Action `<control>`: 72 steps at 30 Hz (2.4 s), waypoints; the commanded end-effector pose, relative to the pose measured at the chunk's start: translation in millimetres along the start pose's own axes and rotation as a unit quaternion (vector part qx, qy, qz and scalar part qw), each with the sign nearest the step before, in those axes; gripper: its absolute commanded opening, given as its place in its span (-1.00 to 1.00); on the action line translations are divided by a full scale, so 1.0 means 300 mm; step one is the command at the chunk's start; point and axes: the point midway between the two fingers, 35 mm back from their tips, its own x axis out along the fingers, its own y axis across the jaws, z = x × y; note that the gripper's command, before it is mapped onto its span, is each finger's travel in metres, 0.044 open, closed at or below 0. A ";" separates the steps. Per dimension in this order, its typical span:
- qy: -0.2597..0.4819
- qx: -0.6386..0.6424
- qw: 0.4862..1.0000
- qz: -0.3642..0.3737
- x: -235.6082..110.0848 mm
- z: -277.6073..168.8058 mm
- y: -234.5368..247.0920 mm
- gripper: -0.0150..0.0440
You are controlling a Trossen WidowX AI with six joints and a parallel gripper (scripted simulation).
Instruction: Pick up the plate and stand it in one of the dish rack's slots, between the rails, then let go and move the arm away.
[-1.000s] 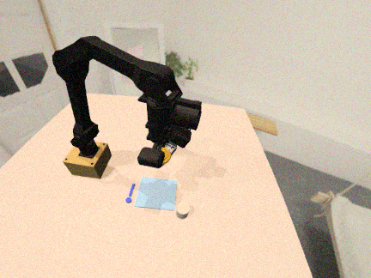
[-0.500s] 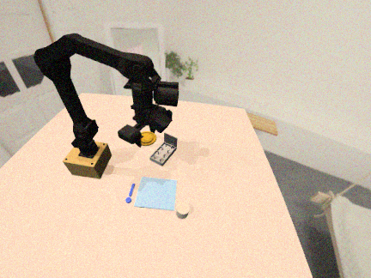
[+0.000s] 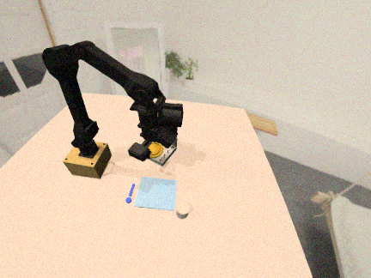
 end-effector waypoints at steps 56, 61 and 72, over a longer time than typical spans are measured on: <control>-0.374 -0.401 0.727 0.414 0.273 0.096 0.098 -0.49; -0.408 -0.437 0.680 0.424 0.258 0.051 0.090 -0.49; -0.477 -0.511 0.570 0.433 0.217 -0.068 0.071 -0.49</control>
